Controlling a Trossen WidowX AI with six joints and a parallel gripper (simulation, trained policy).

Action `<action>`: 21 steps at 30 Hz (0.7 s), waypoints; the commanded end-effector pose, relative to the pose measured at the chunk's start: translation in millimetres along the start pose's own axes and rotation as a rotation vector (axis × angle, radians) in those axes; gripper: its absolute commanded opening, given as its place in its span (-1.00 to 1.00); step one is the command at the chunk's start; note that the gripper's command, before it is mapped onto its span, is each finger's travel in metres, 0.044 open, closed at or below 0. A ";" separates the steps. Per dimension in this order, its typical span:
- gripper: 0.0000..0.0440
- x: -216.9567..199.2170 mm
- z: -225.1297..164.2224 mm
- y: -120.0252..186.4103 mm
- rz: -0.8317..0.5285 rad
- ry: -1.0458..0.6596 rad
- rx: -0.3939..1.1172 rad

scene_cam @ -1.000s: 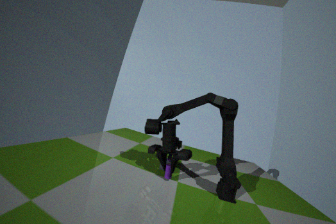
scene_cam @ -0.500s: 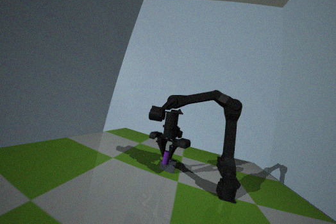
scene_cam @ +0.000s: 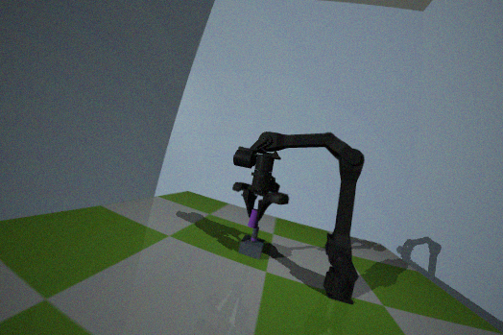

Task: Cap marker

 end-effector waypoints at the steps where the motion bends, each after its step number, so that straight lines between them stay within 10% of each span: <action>1: -0.46 3.1 8.5 5.8 0.004 -0.020 0.004; 21: -0.60 20.5 40.8 2.1 -0.032 -0.146 0.003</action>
Point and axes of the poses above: the point midway between the two fingers, 35 mm back from their tips, its own y axis back along the fingers, its own x axis across the jaws, z = x × y, the point moved 10 cm from there along y, back along the fingers, and after that the axes turned 9 degrees about -y, right-handed, at the moved point
